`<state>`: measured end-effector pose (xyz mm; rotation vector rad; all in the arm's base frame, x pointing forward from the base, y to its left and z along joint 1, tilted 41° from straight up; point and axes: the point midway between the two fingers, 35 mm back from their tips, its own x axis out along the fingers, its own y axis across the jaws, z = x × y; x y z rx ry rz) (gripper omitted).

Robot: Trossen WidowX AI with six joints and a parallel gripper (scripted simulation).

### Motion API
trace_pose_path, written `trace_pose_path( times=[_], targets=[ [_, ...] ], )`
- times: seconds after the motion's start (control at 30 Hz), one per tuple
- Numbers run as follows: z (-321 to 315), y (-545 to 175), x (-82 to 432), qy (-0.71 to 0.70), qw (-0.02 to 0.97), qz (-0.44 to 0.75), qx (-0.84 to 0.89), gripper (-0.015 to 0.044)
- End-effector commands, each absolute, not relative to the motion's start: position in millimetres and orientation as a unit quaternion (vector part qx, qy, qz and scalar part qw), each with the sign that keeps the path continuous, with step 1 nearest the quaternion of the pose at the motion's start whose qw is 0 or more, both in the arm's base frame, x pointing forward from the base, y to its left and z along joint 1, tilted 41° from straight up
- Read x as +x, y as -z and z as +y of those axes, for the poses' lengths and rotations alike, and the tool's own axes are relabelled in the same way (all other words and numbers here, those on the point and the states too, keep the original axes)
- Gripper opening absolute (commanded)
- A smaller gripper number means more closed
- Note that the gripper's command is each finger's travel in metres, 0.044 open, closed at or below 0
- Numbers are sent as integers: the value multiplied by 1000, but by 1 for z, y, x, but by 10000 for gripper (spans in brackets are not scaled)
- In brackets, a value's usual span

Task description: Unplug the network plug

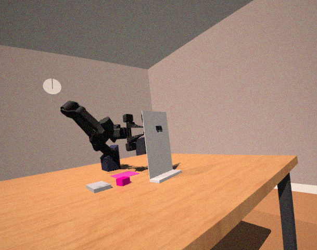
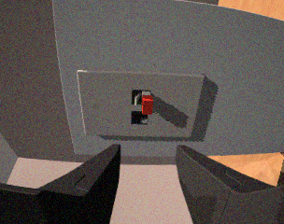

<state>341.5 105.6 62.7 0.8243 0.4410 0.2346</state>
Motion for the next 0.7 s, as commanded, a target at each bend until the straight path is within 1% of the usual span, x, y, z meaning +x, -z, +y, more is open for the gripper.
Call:
trace_pose_path(
  times=[0.0, 0.67],
  targets=[
    [108, -60, 349, -115, 885, 214, 398, 156],
    [113, -58, 376, -115, 885, 213, 398, 156]
  ],
)
